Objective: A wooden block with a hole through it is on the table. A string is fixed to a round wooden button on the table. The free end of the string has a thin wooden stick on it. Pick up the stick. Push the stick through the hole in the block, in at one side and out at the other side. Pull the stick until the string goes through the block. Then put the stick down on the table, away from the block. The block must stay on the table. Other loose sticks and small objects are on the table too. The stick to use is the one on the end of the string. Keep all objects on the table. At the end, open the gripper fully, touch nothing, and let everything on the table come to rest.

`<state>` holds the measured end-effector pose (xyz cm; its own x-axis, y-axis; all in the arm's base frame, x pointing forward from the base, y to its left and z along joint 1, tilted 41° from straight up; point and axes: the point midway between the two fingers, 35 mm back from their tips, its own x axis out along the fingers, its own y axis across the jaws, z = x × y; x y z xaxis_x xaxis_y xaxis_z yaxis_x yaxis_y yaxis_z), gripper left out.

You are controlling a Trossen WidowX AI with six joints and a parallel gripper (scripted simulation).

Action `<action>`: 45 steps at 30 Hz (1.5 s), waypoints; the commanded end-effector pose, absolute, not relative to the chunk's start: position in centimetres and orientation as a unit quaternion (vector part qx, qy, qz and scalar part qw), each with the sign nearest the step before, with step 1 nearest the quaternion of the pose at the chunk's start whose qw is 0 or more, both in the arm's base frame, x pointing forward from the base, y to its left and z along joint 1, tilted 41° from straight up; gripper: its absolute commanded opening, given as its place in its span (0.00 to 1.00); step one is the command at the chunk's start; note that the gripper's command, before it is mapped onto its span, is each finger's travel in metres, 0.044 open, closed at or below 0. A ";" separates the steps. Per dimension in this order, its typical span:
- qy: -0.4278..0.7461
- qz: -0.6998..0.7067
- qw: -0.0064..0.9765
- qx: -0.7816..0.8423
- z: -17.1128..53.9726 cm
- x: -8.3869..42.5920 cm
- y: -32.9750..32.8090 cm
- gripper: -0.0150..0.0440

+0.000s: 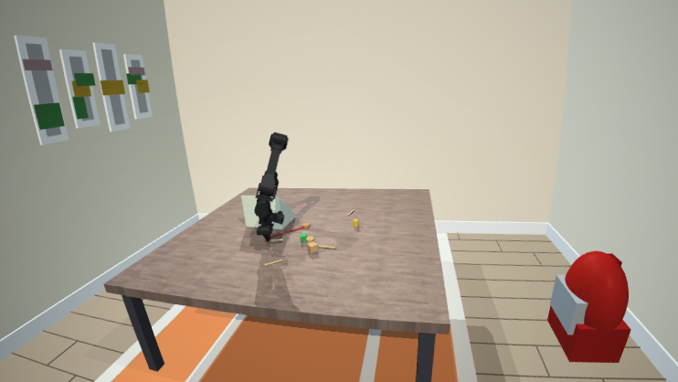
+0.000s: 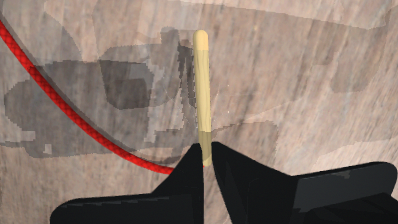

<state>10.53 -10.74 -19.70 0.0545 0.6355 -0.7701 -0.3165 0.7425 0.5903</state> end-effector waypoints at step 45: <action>0.599 0.332 0.716 0.133 -18.2 16.3 -9.7 0.25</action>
<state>15.74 -9.57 -18.51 0.0547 0.6393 -0.7670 -0.3148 0.7400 0.5944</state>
